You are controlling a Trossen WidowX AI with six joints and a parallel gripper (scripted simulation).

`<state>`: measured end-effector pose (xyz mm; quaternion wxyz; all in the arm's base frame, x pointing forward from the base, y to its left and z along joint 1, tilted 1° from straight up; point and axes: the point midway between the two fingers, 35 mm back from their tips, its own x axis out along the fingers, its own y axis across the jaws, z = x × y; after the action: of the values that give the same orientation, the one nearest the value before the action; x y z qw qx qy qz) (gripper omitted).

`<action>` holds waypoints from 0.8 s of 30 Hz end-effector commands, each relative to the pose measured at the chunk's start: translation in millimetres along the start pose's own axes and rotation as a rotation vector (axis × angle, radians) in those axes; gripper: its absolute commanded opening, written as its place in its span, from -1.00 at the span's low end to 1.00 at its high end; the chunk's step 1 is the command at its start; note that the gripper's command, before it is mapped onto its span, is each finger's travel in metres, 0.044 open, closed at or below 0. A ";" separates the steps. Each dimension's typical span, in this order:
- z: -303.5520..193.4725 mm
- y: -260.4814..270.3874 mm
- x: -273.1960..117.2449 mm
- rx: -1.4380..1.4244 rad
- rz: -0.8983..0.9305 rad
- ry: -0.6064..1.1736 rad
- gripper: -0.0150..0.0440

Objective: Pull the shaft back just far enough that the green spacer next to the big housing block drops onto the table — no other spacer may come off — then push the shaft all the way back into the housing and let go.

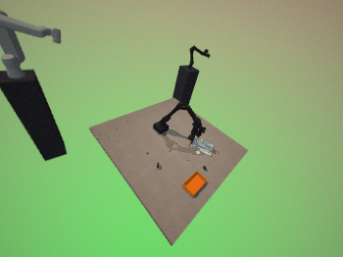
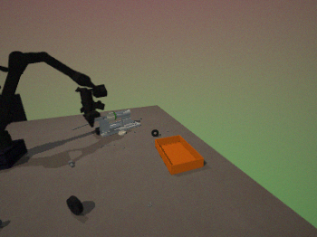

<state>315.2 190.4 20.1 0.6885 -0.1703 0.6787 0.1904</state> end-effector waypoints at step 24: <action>-3.1 -0.3 -0.1 -0.002 -0.002 0.002 -0.49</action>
<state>313.4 189.4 20.0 0.6885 -0.1704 0.6787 0.1905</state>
